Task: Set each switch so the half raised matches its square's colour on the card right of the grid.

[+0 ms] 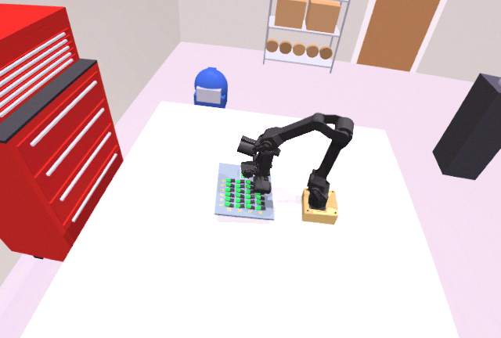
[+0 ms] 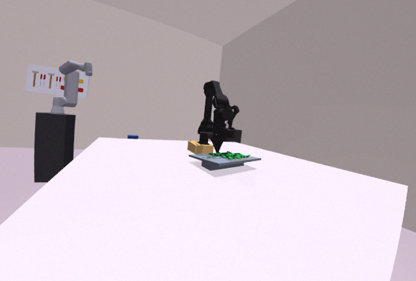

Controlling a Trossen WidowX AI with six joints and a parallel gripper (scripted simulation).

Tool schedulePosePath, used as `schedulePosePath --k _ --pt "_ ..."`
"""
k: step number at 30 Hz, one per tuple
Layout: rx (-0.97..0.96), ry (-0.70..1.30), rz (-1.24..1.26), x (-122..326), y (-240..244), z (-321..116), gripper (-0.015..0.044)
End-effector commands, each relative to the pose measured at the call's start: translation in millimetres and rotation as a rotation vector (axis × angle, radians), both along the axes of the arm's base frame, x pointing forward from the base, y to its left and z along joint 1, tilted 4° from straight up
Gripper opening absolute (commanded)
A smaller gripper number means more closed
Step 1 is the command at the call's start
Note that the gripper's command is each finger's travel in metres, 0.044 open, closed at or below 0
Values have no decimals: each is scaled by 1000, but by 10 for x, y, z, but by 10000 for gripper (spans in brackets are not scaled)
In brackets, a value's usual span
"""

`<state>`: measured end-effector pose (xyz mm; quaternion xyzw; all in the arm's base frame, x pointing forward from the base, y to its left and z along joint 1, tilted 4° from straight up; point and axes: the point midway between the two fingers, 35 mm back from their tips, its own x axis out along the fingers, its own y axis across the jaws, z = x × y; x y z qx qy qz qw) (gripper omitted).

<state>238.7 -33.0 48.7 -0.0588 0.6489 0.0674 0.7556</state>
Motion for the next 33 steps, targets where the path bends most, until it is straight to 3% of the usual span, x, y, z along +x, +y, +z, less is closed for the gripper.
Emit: schedulePosePath --k 1,19,26,33 --pt "-4 0 -4 2 -7 -9 0" --pt "-4 0 -4 6 -6 -33 0" --pt "0 -22 -6 -94 -26 545 0" --pt "1 -25 -4 14 89 658 0"
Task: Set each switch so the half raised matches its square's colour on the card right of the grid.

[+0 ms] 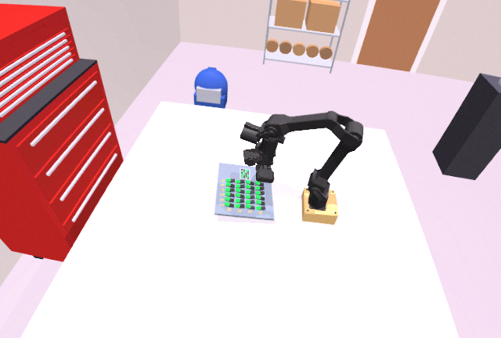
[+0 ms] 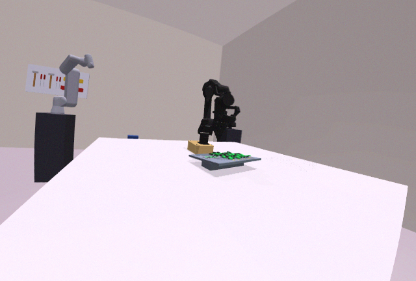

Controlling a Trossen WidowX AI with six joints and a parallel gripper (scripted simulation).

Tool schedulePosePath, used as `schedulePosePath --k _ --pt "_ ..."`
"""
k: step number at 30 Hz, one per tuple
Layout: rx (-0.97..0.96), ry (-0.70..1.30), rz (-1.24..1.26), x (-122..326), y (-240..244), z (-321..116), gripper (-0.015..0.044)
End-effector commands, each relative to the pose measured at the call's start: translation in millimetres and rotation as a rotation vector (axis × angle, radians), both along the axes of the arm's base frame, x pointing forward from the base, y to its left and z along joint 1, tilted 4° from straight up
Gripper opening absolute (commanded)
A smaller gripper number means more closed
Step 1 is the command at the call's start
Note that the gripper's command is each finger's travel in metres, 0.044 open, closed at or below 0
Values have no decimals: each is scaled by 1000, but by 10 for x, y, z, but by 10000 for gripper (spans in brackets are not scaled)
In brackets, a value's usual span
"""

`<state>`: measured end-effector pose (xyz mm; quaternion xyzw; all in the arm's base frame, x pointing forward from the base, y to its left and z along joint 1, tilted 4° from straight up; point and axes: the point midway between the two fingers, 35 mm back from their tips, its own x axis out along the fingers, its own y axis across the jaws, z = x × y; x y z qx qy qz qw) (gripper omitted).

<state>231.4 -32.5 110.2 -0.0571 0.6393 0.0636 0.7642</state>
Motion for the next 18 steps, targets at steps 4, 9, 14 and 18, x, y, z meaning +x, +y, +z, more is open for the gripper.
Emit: schedulePosePath --k 4,9,14,18 --pt "5 -2 4 363 405 148 0" --pt "5 -2 4 375 422 152 0" --pt "5 -2 4 375 422 152 0" --pt "5 -2 4 375 422 152 0"
